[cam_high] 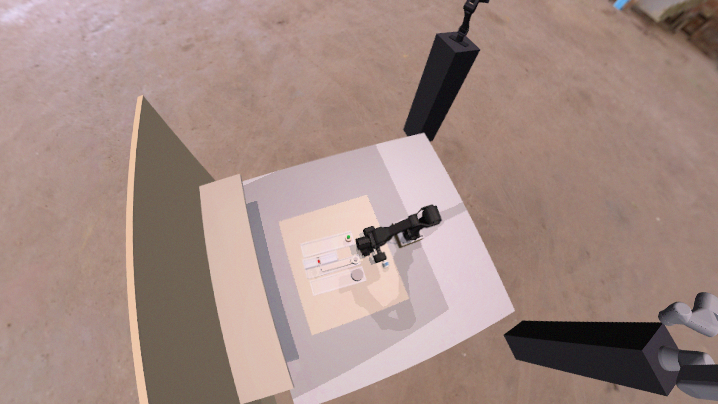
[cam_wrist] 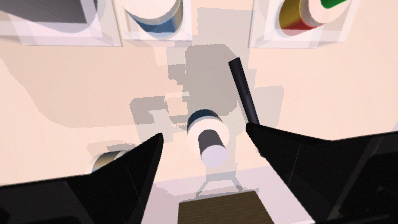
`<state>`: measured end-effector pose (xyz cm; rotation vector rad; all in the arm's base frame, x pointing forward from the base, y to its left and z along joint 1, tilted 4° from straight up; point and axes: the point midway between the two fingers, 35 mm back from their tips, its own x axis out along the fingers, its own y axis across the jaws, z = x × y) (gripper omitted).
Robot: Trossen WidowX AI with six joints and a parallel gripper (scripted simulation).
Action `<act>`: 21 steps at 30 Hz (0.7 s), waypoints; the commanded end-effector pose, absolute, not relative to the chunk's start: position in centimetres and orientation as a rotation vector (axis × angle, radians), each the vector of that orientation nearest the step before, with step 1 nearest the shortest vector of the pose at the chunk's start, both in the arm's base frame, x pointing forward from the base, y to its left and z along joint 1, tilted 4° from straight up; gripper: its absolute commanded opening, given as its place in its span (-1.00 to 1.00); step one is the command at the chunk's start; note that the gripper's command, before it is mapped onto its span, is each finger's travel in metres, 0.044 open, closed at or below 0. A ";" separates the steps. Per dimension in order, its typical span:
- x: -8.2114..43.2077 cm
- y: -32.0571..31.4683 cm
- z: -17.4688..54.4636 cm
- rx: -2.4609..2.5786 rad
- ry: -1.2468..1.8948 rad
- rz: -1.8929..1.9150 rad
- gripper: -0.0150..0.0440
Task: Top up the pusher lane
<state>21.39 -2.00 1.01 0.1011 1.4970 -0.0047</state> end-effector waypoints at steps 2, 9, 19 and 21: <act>21.3 -2.0 0.6 0.102 1.504 -0.011 0.82; 21.3 -2.0 0.6 0.102 1.504 -0.011 0.20; 21.3 -2.1 0.9 0.102 1.504 -0.011 -0.29; 21.4 -2.2 2.1 0.102 1.503 -0.011 -0.47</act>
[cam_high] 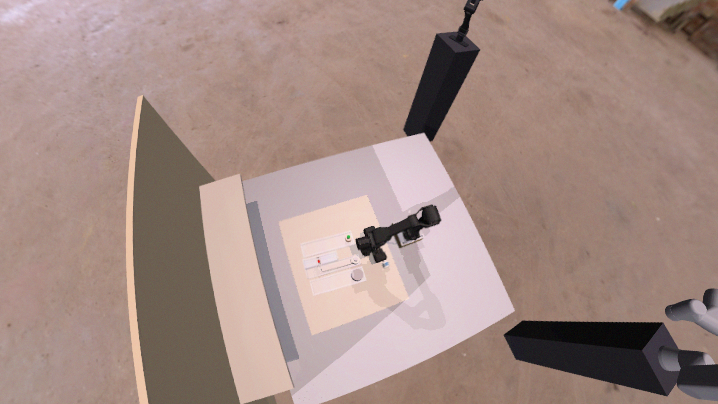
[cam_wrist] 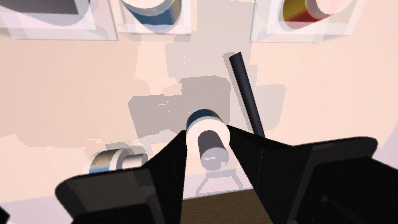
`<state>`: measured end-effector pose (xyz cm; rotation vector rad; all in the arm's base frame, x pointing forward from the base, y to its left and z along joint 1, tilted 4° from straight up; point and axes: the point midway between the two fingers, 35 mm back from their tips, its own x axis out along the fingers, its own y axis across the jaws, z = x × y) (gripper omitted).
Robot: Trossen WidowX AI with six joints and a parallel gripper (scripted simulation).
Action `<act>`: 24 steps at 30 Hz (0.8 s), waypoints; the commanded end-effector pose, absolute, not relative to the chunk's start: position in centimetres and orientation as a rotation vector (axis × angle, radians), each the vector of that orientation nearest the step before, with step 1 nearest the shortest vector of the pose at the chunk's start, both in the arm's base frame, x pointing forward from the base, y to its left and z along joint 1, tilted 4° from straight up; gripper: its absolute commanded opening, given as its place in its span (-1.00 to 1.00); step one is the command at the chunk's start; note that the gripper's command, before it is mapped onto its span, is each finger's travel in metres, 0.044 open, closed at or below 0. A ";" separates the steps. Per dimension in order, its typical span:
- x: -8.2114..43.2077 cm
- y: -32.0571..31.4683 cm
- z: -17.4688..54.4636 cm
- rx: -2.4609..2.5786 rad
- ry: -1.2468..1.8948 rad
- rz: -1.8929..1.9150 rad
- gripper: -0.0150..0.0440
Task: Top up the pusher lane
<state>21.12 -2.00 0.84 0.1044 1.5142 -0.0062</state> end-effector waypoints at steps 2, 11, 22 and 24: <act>21.3 -2.4 3.3 0.102 1.503 -0.011 -0.49; 20.1 -2.8 9.2 0.101 1.504 -0.011 -0.49; 20.9 -2.5 10.3 0.109 1.503 -0.018 -0.49; 21.7 -2.2 9.9 0.113 1.503 -0.022 -0.49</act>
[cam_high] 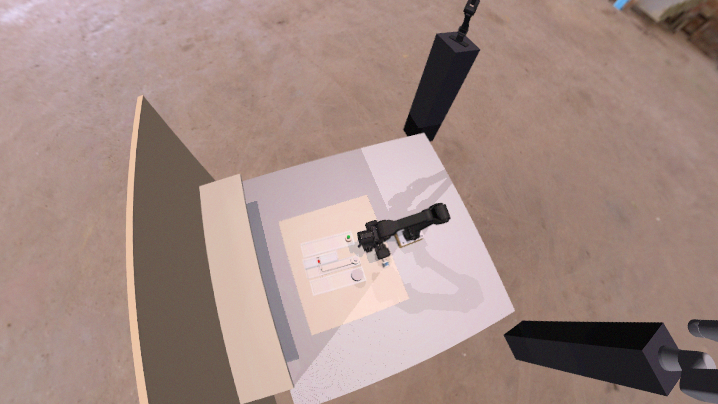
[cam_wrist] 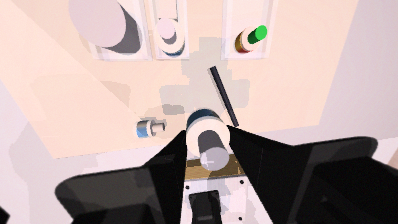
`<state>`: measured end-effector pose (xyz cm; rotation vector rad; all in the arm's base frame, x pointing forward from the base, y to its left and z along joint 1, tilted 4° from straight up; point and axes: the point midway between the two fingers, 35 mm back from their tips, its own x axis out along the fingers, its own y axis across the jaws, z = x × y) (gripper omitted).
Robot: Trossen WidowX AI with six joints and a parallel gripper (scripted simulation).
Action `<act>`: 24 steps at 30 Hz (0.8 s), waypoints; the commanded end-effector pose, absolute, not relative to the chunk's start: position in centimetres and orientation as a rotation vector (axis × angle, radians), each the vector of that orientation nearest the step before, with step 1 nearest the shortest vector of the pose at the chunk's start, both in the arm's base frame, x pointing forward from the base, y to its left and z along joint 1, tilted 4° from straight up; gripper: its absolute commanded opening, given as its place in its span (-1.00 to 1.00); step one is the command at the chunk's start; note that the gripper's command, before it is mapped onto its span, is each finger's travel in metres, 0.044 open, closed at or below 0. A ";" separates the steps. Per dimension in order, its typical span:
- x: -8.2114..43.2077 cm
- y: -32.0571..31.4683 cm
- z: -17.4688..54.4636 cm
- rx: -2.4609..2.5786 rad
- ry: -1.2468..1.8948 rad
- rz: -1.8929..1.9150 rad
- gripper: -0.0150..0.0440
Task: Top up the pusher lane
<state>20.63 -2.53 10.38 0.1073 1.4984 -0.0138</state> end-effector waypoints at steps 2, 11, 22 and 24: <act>22.6 -1.9 9.5 0.118 1.502 -0.025 -0.49; 26.1 -0.3 7.5 0.138 1.499 -0.042 -0.49; 27.8 0.8 5.5 0.148 1.498 -0.049 -0.49; 27.9 0.8 4.8 0.148 1.498 -0.049 -0.49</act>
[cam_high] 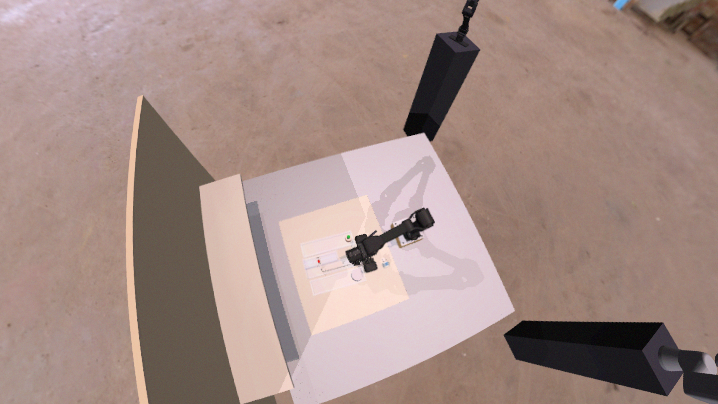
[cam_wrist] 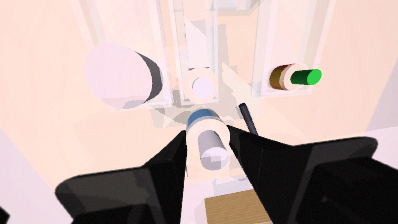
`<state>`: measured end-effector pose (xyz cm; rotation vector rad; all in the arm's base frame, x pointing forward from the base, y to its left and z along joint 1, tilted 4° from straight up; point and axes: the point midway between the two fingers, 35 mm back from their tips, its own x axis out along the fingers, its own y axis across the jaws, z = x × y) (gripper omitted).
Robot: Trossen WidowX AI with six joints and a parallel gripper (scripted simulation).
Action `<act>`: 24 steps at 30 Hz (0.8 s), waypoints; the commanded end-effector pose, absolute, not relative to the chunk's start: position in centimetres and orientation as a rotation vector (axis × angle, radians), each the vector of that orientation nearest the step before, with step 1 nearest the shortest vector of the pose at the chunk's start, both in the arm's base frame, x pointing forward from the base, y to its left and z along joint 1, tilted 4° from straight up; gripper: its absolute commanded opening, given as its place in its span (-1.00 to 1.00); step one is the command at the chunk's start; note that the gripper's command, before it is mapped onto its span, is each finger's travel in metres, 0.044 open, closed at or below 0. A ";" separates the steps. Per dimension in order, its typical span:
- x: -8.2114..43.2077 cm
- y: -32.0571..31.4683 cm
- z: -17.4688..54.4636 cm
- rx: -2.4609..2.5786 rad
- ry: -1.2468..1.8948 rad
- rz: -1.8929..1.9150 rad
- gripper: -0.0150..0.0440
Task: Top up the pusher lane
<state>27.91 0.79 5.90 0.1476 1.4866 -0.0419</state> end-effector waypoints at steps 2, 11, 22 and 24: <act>27.9 0.9 4.1 0.148 1.498 -0.049 -0.49; 28.0 0.9 3.9 0.148 1.498 -0.049 -0.49; 28.6 0.8 3.9 0.148 1.497 -0.049 -0.49; 28.7 0.8 3.9 0.148 1.497 -0.049 -0.49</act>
